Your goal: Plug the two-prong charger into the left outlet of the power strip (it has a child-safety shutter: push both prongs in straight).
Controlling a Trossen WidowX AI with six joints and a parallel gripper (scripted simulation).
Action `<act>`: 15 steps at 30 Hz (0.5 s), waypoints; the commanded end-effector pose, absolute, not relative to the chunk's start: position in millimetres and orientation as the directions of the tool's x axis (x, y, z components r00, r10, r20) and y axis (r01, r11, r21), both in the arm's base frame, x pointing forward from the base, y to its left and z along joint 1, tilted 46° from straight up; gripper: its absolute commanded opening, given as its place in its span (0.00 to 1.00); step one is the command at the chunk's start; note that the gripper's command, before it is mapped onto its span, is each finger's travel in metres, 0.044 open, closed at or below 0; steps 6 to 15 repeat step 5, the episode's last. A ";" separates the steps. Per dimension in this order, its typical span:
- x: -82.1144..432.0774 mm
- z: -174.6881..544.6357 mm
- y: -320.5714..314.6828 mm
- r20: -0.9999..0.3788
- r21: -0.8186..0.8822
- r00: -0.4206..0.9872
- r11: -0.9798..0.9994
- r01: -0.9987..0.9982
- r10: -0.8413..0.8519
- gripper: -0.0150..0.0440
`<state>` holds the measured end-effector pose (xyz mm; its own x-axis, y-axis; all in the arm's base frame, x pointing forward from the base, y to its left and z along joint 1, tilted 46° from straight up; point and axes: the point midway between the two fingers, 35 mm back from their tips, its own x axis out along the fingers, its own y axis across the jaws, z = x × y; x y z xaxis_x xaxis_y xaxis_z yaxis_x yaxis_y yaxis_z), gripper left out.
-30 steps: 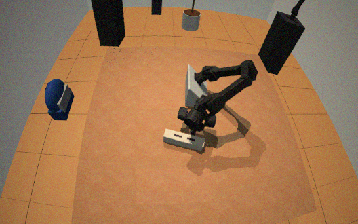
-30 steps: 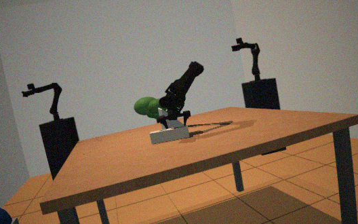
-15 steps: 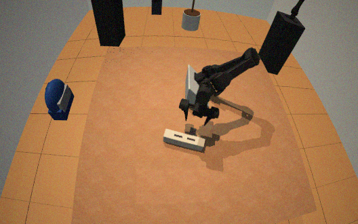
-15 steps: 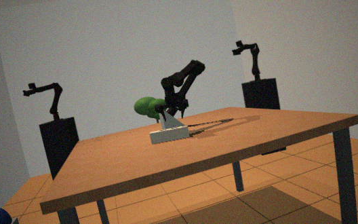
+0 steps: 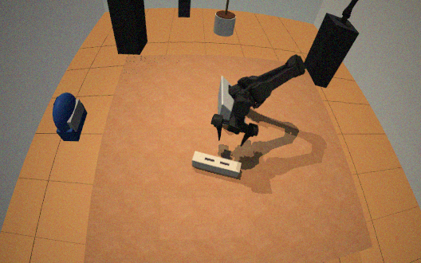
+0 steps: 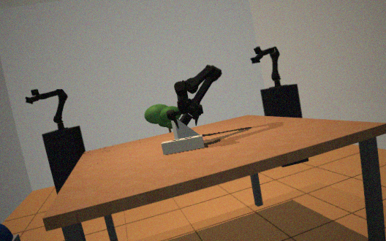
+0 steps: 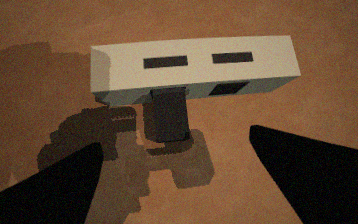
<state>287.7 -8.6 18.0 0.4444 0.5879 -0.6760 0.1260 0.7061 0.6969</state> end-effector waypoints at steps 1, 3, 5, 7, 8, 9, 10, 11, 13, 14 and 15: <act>287.0 17.9 -7.9 -0.673 0.701 0.445 0.701 0.130 0.591 1.00; 287.0 17.9 -7.9 -0.673 0.701 0.445 0.701 0.130 0.591 1.00; 287.0 17.9 -7.9 -0.673 0.701 0.445 0.701 0.130 0.591 1.00; 287.0 17.9 -7.9 -0.673 0.701 0.445 0.701 0.130 0.591 1.00; 287.0 17.9 -7.9 -0.673 0.701 0.445 0.701 0.130 0.591 1.00; 287.0 17.9 -7.9 -0.673 0.701 0.445 0.701 0.130 0.591 1.00; 287.0 17.9 -7.9 -0.673 0.701 0.445 0.701 0.130 0.591 1.00; 287.0 17.9 -7.9 -0.673 0.701 0.445 0.701 0.130 0.591 1.00; 287.0 17.9 -7.9 -0.673 0.701 0.445 0.701 0.130 0.591 1.00; 287.0 17.9 -7.9 -0.673 0.701 0.445 0.701 0.130 0.591 1.00; 287.0 17.9 -7.9 -0.673 0.701 0.445 0.701 0.130 0.591 1.00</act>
